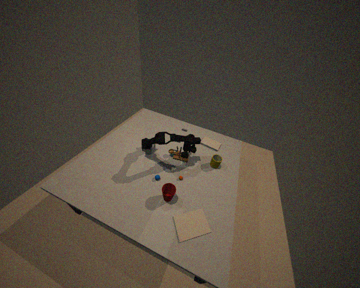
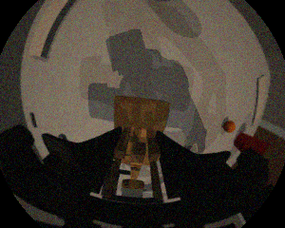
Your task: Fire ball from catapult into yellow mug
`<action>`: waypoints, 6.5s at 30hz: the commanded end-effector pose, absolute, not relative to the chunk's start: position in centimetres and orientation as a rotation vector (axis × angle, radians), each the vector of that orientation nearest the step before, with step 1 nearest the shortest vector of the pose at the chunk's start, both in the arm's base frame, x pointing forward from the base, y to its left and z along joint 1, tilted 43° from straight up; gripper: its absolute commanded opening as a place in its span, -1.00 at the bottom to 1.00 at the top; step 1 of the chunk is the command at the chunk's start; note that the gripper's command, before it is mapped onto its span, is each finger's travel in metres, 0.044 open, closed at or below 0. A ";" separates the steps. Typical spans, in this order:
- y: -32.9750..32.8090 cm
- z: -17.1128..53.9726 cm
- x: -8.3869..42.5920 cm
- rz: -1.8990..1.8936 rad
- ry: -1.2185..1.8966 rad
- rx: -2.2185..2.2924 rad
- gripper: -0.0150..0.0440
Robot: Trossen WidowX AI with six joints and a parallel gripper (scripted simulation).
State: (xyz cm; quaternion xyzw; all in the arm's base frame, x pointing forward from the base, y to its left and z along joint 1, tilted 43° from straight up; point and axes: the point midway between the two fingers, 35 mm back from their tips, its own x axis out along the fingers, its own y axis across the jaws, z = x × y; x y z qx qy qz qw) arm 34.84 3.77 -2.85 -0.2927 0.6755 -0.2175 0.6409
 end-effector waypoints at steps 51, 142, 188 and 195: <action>5.0 -1.5 34.8 -0.487 1.530 -0.676 1.00; 4.1 -2.6 34.9 -0.495 1.536 -0.666 0.75; -11.2 14.9 38.5 -0.637 1.456 -0.530 0.53; -12.2 13.8 38.6 -0.637 1.455 -0.530 0.53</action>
